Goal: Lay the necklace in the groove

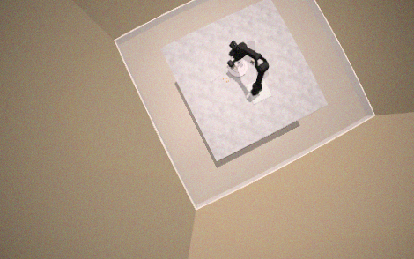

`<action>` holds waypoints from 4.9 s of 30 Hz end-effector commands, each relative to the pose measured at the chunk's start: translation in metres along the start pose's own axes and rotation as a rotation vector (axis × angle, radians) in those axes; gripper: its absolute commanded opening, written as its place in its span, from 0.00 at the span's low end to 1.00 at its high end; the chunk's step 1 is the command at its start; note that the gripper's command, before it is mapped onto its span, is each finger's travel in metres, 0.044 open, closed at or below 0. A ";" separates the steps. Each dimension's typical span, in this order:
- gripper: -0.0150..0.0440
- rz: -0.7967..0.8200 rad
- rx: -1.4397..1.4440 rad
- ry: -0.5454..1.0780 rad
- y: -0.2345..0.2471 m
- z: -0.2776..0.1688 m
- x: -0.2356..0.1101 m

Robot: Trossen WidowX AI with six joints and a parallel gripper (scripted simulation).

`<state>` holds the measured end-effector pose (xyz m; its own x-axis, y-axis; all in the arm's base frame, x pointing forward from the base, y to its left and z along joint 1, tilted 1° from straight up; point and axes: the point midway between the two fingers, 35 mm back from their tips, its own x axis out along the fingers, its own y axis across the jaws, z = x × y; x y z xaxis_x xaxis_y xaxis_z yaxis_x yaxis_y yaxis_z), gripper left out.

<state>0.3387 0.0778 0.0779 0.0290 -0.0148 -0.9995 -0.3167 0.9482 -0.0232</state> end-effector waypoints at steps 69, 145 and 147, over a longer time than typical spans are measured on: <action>0.25 0.002 -0.581 -0.007 0.049 0.033 0.026; 0.25 -0.003 -0.584 0.002 -0.025 -0.003 0.019; 0.25 -0.003 -0.584 0.002 -0.025 -0.003 0.023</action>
<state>0.3448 0.0535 0.0634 0.0357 -0.0155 -0.9992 -0.7848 0.6186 -0.0376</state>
